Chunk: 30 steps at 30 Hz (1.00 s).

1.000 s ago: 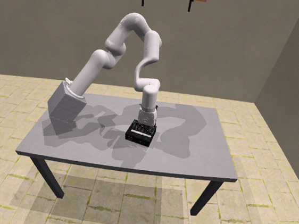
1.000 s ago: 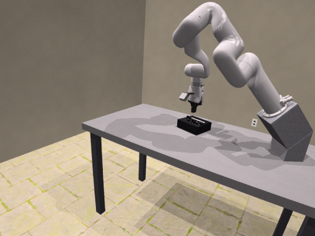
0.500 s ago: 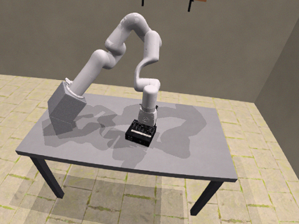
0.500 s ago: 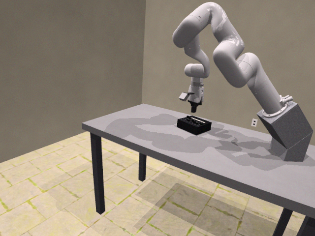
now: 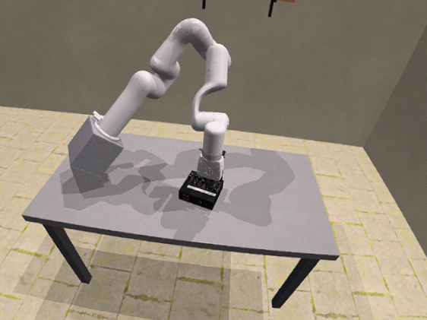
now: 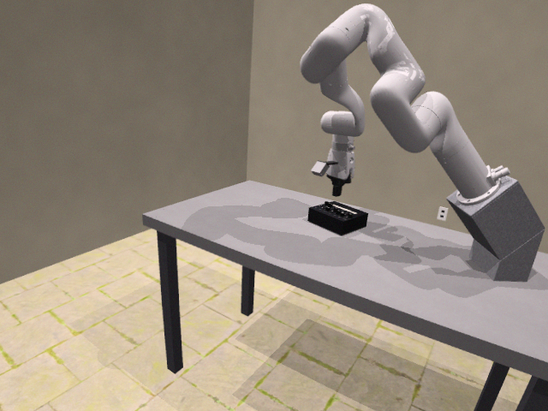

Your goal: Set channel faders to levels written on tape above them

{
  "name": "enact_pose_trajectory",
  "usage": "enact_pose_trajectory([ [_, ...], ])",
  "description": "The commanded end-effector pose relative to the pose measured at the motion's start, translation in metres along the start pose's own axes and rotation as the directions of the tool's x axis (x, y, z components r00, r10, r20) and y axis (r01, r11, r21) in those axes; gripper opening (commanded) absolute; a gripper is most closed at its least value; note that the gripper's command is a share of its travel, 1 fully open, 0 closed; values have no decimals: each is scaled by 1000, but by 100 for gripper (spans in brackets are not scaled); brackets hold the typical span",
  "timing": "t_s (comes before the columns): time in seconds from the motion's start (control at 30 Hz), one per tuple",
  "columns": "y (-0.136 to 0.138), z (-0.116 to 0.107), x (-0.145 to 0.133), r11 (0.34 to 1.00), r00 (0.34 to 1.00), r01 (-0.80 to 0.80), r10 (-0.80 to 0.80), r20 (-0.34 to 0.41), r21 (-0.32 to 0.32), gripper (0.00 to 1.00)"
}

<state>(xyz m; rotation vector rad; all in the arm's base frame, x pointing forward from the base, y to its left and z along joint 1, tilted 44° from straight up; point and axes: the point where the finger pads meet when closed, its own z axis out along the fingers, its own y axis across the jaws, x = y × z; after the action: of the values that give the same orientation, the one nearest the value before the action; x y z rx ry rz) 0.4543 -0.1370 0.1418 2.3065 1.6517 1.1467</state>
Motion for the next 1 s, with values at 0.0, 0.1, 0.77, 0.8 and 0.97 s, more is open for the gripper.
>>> enact_pose_trajectory([
  [0.0, 1, 0, 0, 1000, 1000, 1, -1, 1, -2, 0],
  [0.1, 1, 2, 0, 1000, 1000, 1, -1, 1, -2, 0],
  [0.77, 1, 13, 0, 1000, 1000, 1, -1, 1, -2, 0],
  [0.8, 1, 14, 0, 1000, 1000, 1, -1, 1, -2, 0],
  [0.97, 2, 17, 0, 1000, 1000, 1, -1, 1, -2, 0],
])
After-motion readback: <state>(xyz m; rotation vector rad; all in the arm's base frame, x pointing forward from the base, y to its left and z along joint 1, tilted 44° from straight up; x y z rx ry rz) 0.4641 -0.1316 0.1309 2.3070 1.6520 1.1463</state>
